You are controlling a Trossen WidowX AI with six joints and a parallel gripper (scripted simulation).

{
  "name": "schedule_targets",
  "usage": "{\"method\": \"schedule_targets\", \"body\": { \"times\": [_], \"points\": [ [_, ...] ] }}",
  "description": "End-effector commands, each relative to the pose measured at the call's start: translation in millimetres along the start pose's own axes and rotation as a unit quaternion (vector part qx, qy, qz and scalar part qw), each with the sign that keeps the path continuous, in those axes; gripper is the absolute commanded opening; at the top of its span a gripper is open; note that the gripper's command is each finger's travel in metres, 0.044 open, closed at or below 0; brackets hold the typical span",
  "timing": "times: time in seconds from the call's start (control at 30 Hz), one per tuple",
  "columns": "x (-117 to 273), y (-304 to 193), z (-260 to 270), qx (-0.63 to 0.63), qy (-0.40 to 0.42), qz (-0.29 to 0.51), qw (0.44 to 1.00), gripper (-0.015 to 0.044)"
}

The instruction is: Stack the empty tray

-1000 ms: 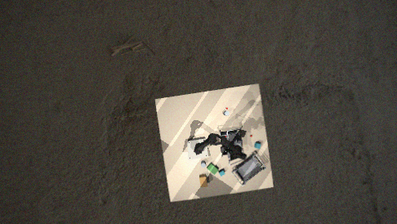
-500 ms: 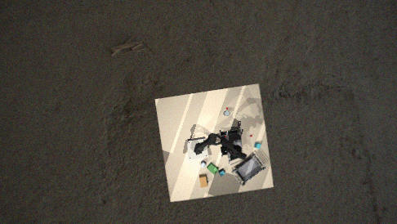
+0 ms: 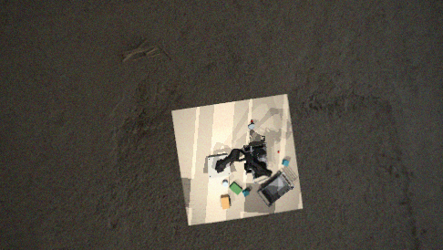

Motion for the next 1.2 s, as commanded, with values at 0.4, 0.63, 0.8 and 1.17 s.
{"method": "schedule_targets", "body": {
  "times": [0.4,0.63,0.8,1.17],
  "points": [
    [-14,-1,1,-0.001,-0.015,-0.003,1.000,0.0000],
    [-20,-1,6,-0.001,-0.015,-0.004,1.000,0.0000],
    [-25,-2,10,-0.001,-0.014,-0.004,1.000,0.0000],
    [-36,-3,16,-0.001,-0.014,-0.004,1.000,0.0000]
  ]
}}
Point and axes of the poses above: the point midway between the two fingers, 35 mm back from their tips, its own x axis back along the fingers, its own z axis across the jaws, y = z × x, the point moved 4 cm from there along x, back along the fingers, and after that the axes turned 8 degrees about -x, right-handed, at the moved point
